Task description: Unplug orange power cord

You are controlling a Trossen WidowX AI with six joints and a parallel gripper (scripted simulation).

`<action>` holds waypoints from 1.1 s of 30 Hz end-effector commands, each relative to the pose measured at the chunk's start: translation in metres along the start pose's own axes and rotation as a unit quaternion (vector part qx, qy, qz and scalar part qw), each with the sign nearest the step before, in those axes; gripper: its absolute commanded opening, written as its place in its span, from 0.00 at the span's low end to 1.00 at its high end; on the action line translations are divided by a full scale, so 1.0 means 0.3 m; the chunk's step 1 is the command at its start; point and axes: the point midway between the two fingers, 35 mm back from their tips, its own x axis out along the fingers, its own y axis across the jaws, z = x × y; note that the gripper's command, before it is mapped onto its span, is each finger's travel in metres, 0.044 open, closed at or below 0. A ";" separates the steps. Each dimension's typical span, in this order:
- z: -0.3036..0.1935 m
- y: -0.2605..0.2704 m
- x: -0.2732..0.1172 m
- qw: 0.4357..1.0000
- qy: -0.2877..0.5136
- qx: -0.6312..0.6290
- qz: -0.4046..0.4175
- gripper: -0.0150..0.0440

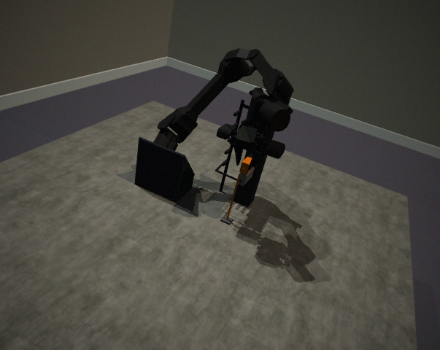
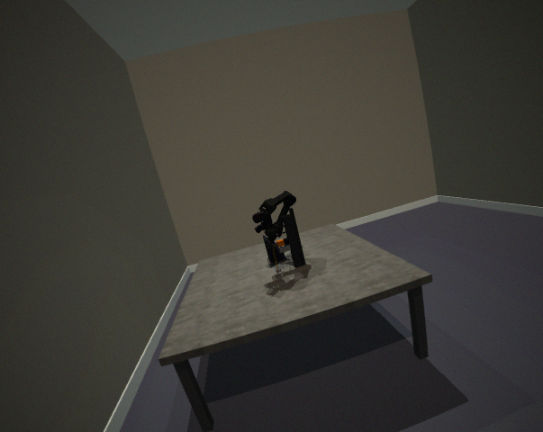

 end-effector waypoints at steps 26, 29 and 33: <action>-0.102 -0.012 0.005 0.999 0.033 0.018 -0.007 0.53; -0.118 -0.012 0.004 0.999 0.033 0.018 -0.007 0.53; -0.139 -0.013 0.003 0.999 0.033 0.018 -0.008 0.53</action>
